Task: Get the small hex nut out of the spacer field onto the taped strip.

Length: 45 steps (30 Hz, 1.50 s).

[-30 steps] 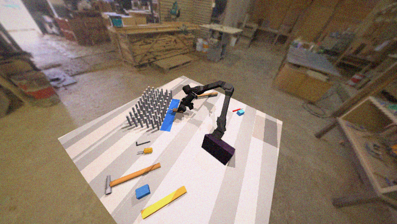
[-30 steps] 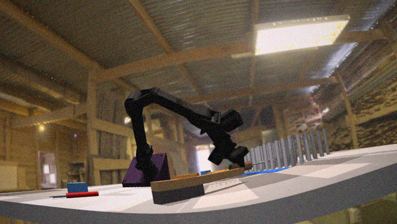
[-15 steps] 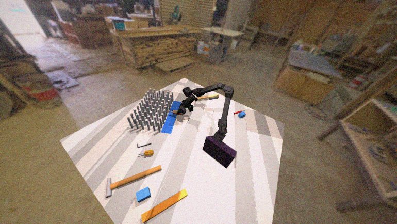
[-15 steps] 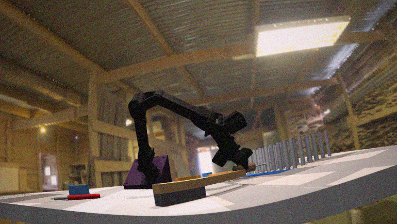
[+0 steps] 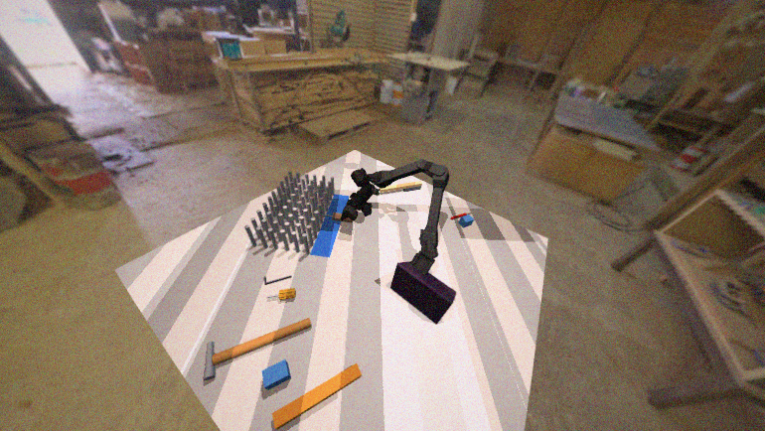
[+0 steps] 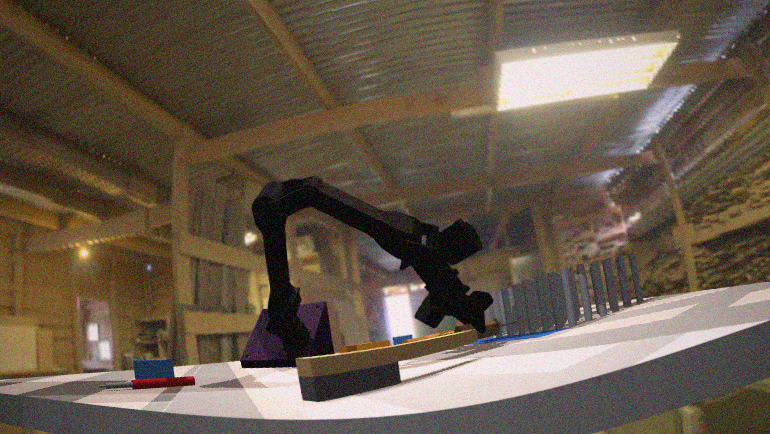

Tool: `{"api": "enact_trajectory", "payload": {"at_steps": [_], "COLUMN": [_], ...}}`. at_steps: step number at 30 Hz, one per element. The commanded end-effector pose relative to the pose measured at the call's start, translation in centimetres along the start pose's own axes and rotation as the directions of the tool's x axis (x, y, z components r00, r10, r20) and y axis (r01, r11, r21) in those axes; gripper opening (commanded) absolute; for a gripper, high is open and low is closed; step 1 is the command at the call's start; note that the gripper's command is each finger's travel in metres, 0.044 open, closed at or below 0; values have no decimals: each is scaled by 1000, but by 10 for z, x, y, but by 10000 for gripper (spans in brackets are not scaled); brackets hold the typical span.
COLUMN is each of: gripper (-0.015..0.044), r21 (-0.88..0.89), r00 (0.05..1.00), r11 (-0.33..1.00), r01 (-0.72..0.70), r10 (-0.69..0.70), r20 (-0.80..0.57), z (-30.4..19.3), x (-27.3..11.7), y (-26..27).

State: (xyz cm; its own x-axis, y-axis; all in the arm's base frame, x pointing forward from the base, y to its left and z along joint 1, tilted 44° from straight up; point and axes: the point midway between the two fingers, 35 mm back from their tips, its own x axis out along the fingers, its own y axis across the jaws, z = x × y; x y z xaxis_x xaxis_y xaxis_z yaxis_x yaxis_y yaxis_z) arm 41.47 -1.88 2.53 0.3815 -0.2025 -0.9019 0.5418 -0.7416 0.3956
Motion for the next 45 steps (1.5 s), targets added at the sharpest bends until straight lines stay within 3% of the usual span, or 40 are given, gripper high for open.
{"api": "enact_trajectory", "payload": {"at_steps": [1, 45], "gripper": [0, 0], "r21": [-11, -12], "r00": [1000, 1000], "r11": [1000, 1000], "r01": [8, 7], "r10": [-8, -7], "r20": [0, 2], "z": [3, 26], "x": [5, -6], "y": [-2, -1]}}
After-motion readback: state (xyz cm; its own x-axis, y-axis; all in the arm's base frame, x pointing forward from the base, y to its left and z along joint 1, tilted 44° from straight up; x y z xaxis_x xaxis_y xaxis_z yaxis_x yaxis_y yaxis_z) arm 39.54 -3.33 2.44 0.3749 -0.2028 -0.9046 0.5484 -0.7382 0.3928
